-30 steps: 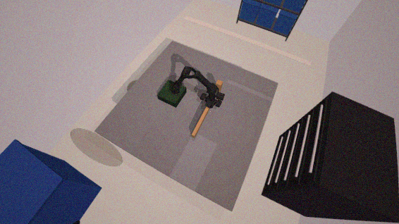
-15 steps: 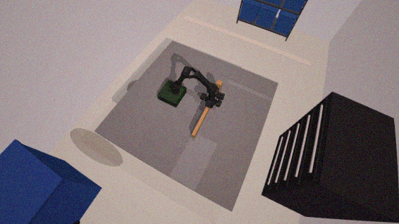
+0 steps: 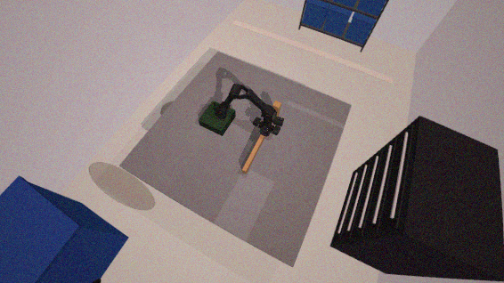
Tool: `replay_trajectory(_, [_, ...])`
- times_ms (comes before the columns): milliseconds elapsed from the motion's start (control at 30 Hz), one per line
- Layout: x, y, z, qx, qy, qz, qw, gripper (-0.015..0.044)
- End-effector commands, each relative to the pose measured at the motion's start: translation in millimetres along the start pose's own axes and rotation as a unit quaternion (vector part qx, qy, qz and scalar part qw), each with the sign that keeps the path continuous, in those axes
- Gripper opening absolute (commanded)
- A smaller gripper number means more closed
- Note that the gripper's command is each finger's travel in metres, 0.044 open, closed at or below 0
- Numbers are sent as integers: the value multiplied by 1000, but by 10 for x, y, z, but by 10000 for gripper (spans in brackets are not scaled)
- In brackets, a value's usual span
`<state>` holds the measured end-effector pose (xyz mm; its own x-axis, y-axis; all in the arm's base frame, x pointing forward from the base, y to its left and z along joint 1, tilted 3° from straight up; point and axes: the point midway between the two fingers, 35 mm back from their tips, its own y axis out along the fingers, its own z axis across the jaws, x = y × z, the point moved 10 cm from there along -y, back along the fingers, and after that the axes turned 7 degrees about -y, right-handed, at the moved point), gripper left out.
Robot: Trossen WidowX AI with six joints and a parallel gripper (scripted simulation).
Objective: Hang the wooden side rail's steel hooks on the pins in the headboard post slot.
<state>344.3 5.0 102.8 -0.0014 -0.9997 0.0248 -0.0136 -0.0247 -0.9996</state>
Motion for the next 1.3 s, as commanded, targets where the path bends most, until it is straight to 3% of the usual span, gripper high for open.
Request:
replay_trajectory(0, [-7, -11, 6, 2, 2, 1, 1000, 0])
replay_trajectory(1267, [-48, -16, 13, 2, 2, 1, 1000, 0])
